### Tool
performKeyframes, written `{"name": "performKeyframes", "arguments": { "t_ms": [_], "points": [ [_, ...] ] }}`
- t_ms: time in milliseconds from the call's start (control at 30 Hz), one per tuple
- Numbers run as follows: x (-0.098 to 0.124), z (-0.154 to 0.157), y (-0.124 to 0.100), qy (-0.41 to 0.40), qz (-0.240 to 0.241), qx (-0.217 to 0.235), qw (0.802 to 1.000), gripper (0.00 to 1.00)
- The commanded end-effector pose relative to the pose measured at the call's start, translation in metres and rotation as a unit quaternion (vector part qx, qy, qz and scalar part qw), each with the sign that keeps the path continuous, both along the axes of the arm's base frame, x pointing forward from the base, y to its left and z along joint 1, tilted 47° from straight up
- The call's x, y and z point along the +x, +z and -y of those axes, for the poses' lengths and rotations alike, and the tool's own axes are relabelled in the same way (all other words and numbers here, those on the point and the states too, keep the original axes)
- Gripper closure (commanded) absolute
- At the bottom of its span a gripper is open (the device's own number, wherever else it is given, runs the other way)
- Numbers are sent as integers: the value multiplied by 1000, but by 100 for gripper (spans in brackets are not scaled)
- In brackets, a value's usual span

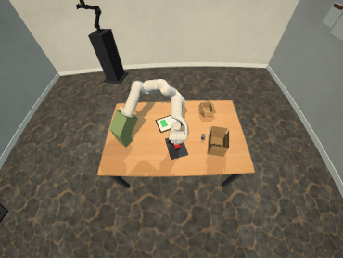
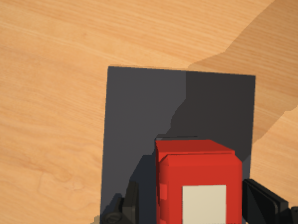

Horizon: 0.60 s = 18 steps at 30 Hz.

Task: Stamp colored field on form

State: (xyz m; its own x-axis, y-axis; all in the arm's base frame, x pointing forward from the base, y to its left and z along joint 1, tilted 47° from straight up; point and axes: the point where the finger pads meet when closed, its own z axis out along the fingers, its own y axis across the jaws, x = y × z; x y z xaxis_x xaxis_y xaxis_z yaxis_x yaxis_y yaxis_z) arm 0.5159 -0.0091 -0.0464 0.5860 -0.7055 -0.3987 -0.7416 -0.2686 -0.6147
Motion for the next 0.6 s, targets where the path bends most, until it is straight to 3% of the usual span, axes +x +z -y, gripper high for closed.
{"name": "performKeyframes", "arguments": {
  "t_ms": [0,567],
  "points": [
    [2,-3,-4,0,0,0,1000,4],
    [4,-6,-6,0,0,0,1000,4]
  ]
}}
